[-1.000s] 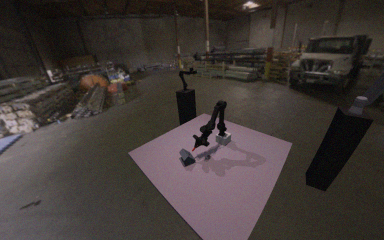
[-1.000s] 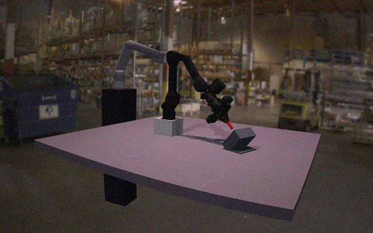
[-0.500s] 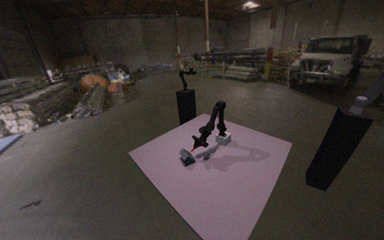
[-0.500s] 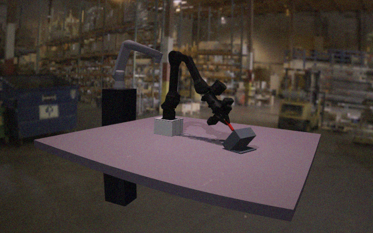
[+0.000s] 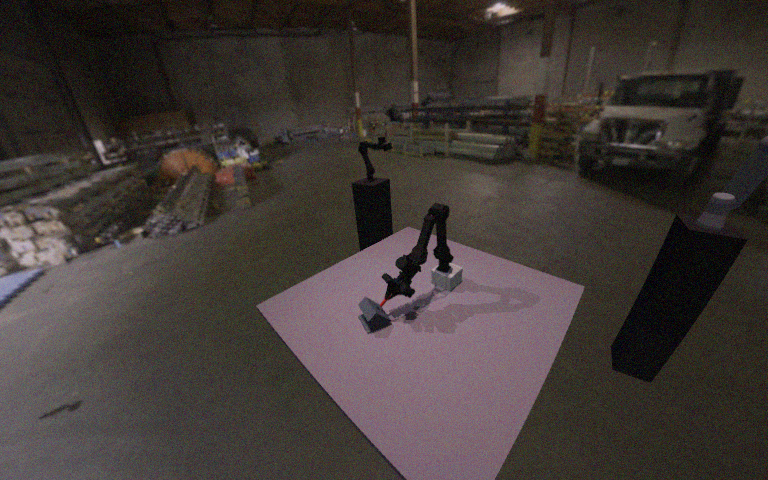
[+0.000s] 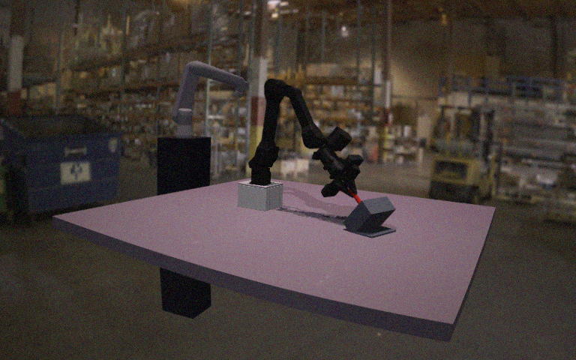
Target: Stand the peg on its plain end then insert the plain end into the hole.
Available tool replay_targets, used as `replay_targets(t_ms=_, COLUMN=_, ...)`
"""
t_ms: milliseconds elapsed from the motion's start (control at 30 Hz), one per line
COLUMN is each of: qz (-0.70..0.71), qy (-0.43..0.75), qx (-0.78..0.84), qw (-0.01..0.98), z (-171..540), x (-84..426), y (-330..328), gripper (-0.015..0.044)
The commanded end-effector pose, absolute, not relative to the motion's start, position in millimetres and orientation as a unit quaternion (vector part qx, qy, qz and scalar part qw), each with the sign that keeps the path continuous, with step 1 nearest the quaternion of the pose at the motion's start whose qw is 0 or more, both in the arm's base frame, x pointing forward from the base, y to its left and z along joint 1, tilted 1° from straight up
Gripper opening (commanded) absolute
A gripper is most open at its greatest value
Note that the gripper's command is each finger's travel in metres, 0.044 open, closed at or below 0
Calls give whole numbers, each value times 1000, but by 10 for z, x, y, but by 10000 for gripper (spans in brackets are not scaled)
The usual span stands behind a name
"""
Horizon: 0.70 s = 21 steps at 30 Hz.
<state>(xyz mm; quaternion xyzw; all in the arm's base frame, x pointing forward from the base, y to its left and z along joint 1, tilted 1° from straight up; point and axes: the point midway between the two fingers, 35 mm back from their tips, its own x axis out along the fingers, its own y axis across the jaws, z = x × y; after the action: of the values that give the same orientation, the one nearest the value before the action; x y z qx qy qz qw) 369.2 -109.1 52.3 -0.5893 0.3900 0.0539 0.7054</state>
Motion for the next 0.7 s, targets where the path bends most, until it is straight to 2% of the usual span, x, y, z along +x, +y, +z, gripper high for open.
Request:
replay_targets(t_ms=0, qz=54, qy=388, qx=-590, qw=706, z=502, x=3738, y=-1113, gripper=0)
replay_targets(t_ms=667, qz=53, qy=390, qx=-589, qw=706, z=481, x=3746, y=-1119, gripper=0)
